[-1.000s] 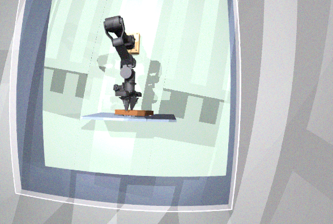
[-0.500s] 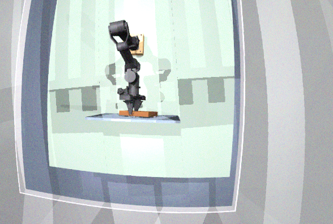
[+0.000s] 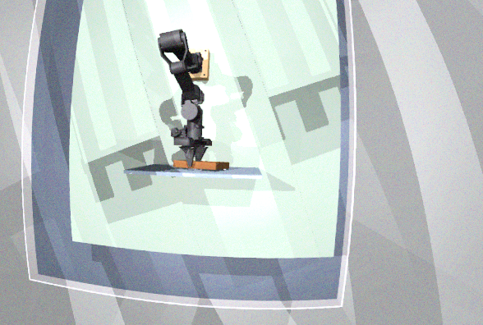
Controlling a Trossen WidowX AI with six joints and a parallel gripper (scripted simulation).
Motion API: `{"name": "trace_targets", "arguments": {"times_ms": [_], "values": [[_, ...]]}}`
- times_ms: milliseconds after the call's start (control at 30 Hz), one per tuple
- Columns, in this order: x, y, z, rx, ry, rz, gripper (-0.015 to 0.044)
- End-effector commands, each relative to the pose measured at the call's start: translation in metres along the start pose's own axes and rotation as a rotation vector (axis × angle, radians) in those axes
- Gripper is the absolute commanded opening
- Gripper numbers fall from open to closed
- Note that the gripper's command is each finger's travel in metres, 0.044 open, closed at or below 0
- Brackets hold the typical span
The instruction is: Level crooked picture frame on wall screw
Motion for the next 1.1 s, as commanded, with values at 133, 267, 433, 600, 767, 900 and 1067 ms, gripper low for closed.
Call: {"name": "trace_targets", "arguments": {"times_ms": [133, 267, 433, 600, 767, 900, 1067], "values": [[0.0003, -0.0004, 0.0003, 0.004, 0.002, 0.005, 0.026], [0.0004, -0.0006, 0.0005, 0.004, 0.002, 0.005, 0.026], [0.0005, -0.0008, 0.0006, 0.004, 0.002, 0.005, 0.0234], [0.0005, -0.0008, 0.0006, 0.004, 0.002, 0.005, 0.0103], [0.0005, -0.0008, 0.0006, 0.004, 0.002, 0.005, 0.0069], [0.0005, -0.0008, 0.0006, 0.004, 0.002, 0.005, 0.0023], [0.0005, -0.0008, 0.0006, 0.004, 0.002, 0.005, 0.0]]}}
Point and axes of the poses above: the point midway between the two fingers, 35 mm back from their tips, its own z axis out along the fingers, its own x axis across the jaws, y = z × x, the point moved 6 cm from there along -z, back along the fingers, and after that the axes turned 12 degrees about -z, right-handed, at the moved point
